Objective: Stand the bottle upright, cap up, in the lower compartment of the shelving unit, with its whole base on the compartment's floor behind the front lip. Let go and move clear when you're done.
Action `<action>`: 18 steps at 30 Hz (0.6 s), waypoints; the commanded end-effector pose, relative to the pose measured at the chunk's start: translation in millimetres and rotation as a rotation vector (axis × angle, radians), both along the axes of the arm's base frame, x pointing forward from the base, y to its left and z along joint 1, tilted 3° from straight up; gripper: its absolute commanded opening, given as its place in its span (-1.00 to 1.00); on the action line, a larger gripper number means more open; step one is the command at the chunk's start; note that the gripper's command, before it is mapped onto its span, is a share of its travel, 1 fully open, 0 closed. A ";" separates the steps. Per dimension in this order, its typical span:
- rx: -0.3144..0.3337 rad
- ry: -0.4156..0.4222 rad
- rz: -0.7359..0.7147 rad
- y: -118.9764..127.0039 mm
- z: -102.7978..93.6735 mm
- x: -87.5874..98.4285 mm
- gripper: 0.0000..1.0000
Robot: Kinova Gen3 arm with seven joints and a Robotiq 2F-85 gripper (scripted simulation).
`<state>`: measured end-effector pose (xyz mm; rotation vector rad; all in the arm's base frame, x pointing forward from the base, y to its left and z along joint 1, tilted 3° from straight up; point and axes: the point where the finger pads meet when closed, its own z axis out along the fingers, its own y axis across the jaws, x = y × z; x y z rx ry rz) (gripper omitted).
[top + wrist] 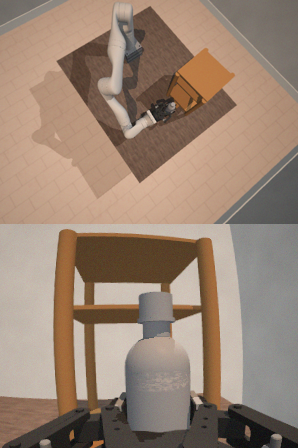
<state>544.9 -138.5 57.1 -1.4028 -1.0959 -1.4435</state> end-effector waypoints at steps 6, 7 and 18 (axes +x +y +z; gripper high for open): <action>-0.006 -0.002 0.040 4.0 -3.0 3.1 -1.00; -0.006 -0.002 0.040 4.0 -3.0 3.1 -1.00; -0.005 -0.004 0.054 3.6 -2.7 4.4 -1.00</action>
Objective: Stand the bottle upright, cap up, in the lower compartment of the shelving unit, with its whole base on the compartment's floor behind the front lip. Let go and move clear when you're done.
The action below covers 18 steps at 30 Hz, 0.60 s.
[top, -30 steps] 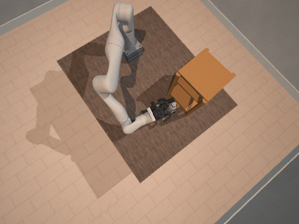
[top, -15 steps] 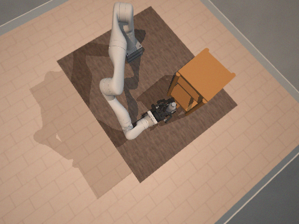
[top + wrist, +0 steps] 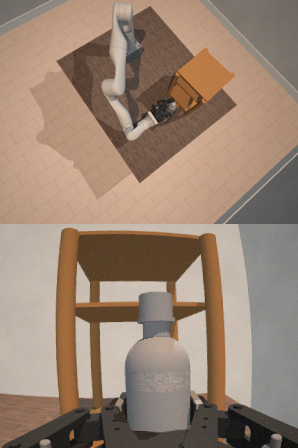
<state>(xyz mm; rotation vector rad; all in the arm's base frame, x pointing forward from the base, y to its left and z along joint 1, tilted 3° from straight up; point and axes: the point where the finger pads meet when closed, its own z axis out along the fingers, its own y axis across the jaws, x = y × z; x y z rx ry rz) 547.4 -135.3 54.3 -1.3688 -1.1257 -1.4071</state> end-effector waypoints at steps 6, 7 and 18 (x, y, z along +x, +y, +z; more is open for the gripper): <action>0.001 -0.006 0.039 -0.4 0.7 3.8 -1.00; 0.001 -0.006 0.039 -0.4 0.7 3.8 -1.00; -0.002 -0.004 0.119 -0.2 0.6 3.1 -1.00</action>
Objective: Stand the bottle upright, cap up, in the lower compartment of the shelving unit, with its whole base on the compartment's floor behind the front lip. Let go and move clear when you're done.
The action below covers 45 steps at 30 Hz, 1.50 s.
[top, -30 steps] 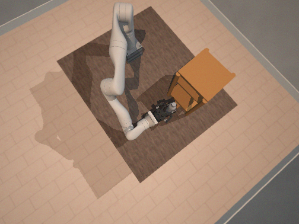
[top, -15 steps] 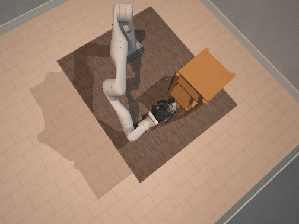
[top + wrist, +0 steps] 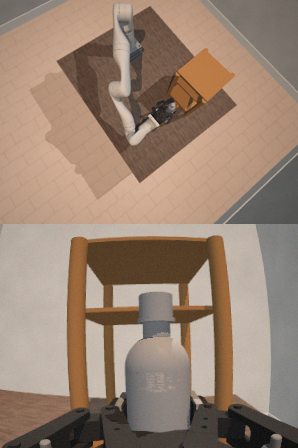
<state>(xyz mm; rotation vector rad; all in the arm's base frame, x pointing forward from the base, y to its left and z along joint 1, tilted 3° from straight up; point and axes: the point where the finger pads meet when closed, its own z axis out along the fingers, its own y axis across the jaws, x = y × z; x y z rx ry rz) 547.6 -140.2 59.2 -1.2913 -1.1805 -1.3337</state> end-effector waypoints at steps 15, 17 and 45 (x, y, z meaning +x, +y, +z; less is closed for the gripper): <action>-0.010 0.001 0.062 5.7 -5.2 -0.1 -1.00; -0.010 0.001 0.062 5.7 -5.2 -0.1 -1.00; -0.010 0.001 0.062 16.8 -5.3 0.7 -1.00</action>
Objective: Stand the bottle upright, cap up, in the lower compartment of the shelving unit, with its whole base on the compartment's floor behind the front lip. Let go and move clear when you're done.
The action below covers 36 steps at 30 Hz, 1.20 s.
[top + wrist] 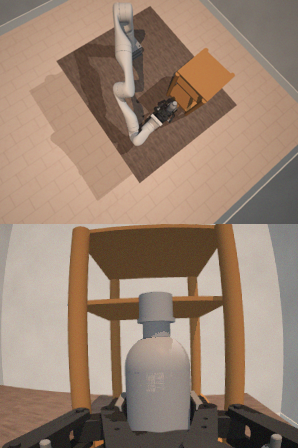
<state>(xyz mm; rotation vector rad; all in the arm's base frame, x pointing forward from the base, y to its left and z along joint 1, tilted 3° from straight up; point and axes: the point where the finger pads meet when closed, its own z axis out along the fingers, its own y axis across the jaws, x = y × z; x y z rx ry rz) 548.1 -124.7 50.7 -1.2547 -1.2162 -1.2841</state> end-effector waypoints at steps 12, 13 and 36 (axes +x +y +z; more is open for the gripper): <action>0.000 -0.002 0.002 20.2 2.9 1.5 -1.00; 0.000 -0.002 0.002 20.2 2.9 1.5 -1.00; 0.000 -0.002 0.002 84.0 1.9 6.0 -1.00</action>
